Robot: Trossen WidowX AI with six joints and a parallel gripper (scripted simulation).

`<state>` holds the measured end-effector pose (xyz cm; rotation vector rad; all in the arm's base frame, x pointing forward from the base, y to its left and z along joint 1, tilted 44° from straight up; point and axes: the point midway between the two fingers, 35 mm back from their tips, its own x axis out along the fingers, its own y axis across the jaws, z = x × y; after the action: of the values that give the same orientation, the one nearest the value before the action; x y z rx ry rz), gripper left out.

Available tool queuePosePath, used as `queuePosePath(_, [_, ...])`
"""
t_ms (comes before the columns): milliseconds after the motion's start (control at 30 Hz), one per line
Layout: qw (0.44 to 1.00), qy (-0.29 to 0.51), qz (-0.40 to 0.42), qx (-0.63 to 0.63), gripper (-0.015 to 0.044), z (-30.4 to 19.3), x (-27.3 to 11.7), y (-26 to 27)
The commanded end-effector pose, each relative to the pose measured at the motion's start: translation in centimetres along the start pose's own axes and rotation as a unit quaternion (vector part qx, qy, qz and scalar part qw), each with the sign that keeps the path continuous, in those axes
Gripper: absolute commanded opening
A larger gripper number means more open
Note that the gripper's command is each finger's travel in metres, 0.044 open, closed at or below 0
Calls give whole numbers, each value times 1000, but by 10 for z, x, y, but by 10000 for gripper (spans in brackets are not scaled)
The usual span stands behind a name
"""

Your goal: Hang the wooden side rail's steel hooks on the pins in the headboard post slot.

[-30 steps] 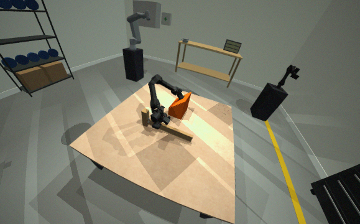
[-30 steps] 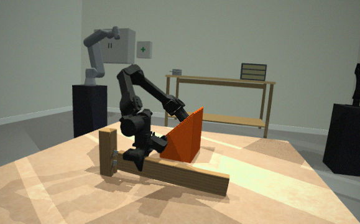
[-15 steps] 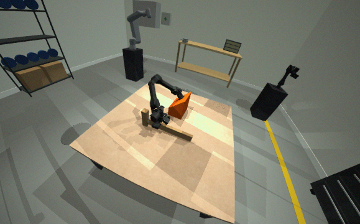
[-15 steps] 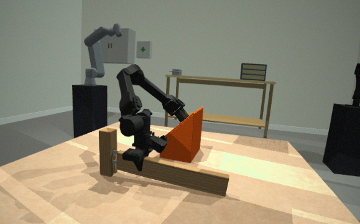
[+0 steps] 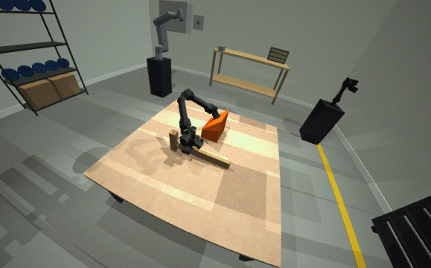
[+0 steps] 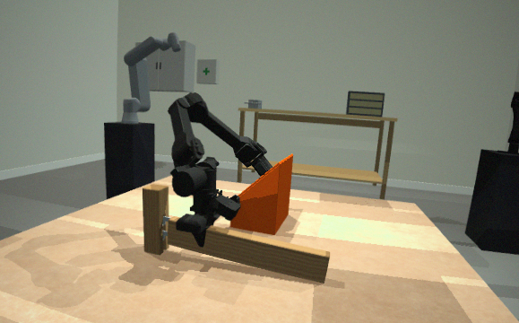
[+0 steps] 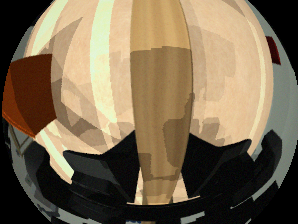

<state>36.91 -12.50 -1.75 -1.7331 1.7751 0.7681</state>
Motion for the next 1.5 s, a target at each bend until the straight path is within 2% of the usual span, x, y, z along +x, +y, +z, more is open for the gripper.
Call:
queuePosePath(0, [1000,1,-5,-2,0,-1,-4,-3])
queuePosePath(1467, [1000,1,-5,-2,0,-6,-4,-2])
